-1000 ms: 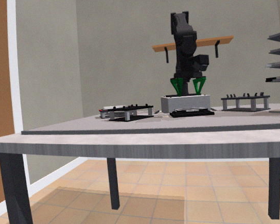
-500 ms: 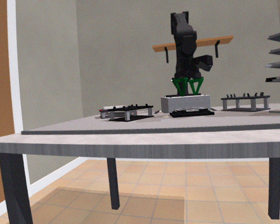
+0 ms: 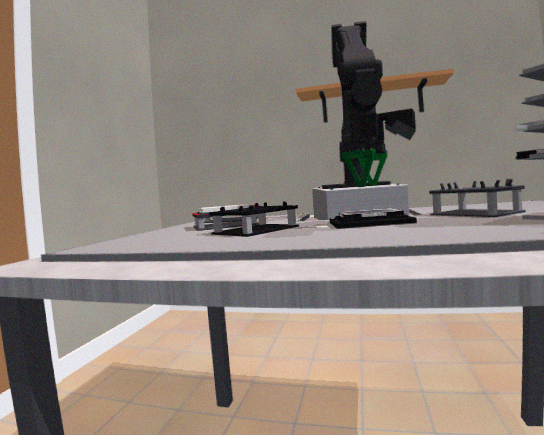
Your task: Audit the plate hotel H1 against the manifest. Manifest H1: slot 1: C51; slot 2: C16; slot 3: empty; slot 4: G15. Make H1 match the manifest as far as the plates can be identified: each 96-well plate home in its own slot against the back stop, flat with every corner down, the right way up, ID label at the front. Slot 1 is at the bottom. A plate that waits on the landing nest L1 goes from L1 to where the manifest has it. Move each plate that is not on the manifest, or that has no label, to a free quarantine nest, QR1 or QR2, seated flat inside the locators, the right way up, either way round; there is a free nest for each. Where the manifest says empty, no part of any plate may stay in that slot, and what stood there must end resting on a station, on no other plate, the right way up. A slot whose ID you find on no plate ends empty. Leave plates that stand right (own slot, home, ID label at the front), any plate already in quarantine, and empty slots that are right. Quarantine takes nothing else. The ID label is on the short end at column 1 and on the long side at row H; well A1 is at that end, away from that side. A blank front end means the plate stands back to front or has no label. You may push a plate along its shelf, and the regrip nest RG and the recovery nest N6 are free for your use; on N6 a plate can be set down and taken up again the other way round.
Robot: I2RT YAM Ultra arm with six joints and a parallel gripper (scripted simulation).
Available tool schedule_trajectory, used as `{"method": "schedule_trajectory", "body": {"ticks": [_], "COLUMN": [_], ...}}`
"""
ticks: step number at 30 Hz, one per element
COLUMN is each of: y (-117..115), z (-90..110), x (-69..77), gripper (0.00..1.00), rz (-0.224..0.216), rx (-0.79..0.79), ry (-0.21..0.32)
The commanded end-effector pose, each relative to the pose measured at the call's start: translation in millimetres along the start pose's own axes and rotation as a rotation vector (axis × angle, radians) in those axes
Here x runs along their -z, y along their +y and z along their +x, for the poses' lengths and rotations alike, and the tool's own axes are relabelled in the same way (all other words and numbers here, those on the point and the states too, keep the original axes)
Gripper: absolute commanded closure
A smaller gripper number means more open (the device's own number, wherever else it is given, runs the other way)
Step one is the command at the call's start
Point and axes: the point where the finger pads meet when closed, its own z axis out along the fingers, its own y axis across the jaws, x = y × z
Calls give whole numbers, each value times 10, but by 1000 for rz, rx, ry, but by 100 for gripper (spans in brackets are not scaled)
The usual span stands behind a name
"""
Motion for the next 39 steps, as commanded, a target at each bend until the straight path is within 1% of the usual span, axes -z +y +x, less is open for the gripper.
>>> {"method": "schedule_trajectory", "body": {"ticks": [1,13,15,17,39], "y": [-26,-26,-26,-26,-29], "z": [-9,-9,-9,-9,-10], "x": [44,44,44,44,-210], "gripper": [0,0,0,0,0], "rz": [16,16,16,17,16], "rx": [113,433,433,483,483], "ry": [-5,-3,-3,-2,-2]}}
